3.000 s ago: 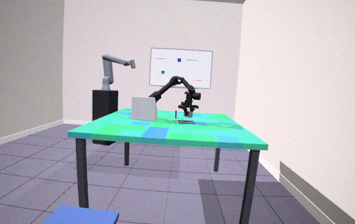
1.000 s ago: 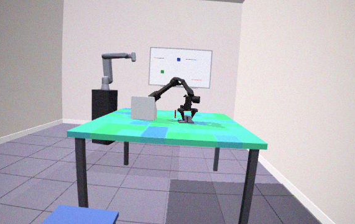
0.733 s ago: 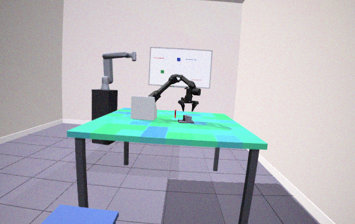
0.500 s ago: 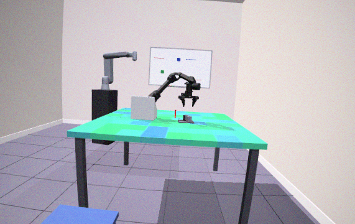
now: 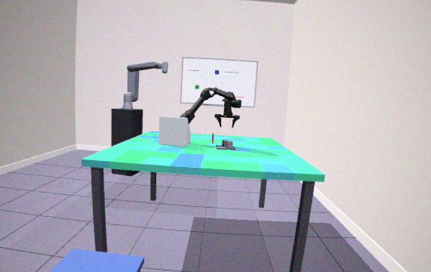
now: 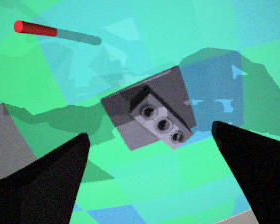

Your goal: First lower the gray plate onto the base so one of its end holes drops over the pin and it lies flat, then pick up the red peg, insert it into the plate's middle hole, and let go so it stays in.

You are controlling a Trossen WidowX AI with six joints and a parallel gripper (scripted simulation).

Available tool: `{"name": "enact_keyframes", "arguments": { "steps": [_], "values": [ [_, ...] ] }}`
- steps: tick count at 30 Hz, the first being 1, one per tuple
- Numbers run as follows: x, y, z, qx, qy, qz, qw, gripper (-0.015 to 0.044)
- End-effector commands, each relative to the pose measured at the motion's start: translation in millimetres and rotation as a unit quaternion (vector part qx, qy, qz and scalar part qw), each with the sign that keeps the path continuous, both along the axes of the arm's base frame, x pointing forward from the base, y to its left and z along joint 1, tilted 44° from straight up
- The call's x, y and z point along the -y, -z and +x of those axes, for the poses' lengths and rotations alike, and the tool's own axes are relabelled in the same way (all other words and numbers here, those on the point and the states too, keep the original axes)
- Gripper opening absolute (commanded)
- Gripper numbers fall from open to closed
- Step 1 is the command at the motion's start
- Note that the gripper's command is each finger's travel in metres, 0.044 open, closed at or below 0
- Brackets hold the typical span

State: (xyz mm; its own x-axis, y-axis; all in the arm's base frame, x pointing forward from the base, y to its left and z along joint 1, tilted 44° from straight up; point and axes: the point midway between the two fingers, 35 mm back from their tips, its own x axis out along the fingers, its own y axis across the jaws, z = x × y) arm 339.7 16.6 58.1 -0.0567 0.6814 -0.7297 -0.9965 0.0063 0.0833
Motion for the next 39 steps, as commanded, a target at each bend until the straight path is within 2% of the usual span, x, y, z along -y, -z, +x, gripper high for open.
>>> {"name": "enact_keyframes", "arguments": {
  "steps": [1, 4, 10, 17, 25, 31, 39],
  "values": [
    [-29, -32, -32, -0.221, 0.232, -0.016, 0.947, 0.0440],
    [-39, -42, -46, -0.304, 0.321, -0.023, 0.897, 0.0440],
    [-51, -54, -65, -0.397, 0.418, -0.031, 0.816, 0.0440],
    [-64, -64, -87, -0.493, 0.518, -0.039, 0.697, 0.0440],
    [-75, -72, -111, -0.585, 0.612, -0.048, 0.530, 0.0440],
    [-79, -73, -123, -0.638, 0.667, -0.054, 0.381, 0.0440],
    [-80, -73, -124, -0.641, 0.670, -0.054, 0.370, 0.0440]
  ]
}}
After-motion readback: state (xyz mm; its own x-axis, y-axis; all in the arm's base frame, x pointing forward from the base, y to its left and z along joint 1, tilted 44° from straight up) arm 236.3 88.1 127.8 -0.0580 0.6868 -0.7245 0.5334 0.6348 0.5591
